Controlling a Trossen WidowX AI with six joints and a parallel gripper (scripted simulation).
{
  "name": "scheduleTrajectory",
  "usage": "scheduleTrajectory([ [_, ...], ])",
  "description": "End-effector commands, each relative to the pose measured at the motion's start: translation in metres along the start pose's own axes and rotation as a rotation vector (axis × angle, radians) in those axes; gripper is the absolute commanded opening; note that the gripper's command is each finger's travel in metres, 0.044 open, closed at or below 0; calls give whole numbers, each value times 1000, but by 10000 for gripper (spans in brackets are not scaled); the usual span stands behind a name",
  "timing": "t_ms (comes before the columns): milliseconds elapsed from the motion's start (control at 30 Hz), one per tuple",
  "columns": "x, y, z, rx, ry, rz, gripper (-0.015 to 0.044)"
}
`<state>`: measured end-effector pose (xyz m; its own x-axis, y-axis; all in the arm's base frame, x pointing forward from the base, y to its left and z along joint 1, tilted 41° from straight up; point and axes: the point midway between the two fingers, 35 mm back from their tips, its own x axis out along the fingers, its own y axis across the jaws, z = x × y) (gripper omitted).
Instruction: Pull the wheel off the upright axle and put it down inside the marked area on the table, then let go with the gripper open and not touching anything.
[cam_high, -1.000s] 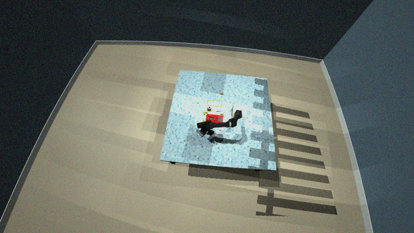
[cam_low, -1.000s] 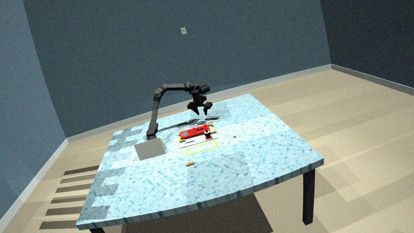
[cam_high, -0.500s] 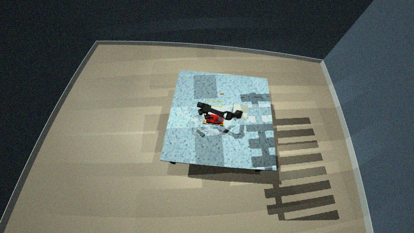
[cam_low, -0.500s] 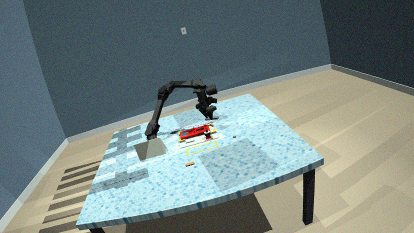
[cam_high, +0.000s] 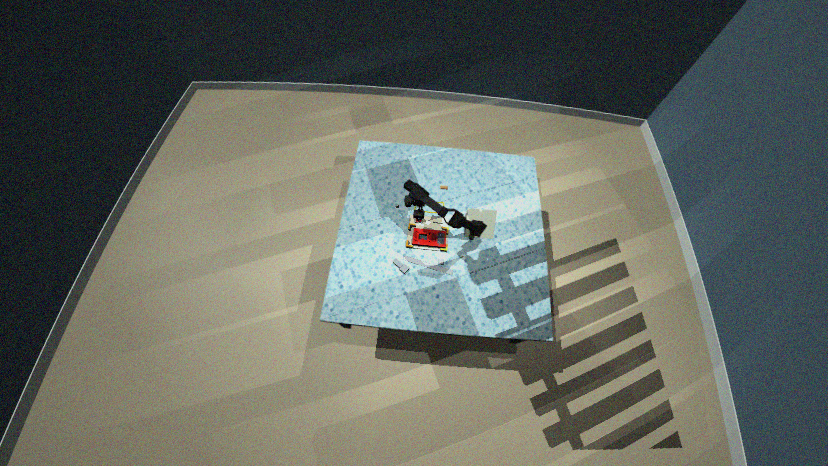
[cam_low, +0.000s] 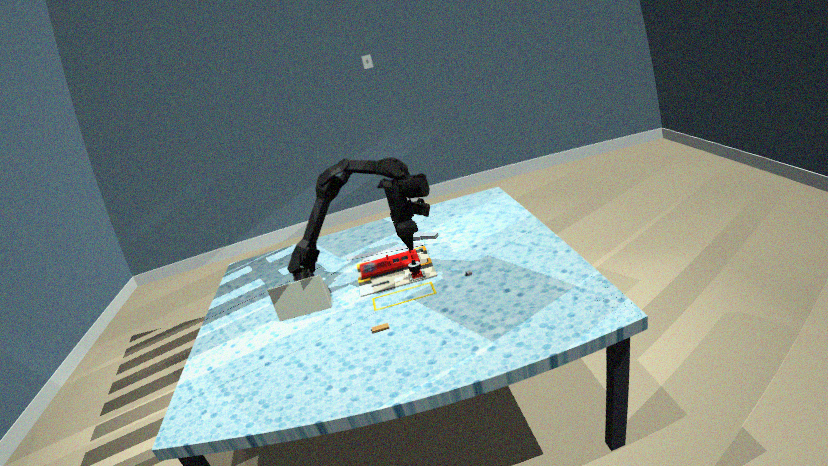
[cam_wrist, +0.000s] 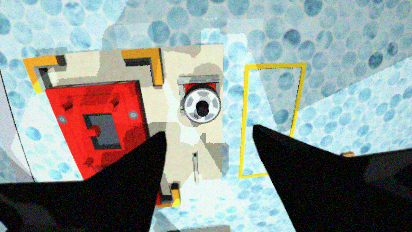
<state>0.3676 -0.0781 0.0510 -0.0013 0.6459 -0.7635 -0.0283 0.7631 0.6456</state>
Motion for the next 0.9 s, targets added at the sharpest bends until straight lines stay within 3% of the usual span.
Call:
scheduleTrajectory([
  [0, 14, 0, 0, 1, 10, 1, 300],
  [300, 64, 1, -2, 1, 10, 3, 300],
  [500, 73, 3, -3, 1, 10, 4, 300],
  [633, 70, 3, -3, -5, 17, 2, 195],
  [867, 70, 3, -3, -5, 17, 2, 148],
])
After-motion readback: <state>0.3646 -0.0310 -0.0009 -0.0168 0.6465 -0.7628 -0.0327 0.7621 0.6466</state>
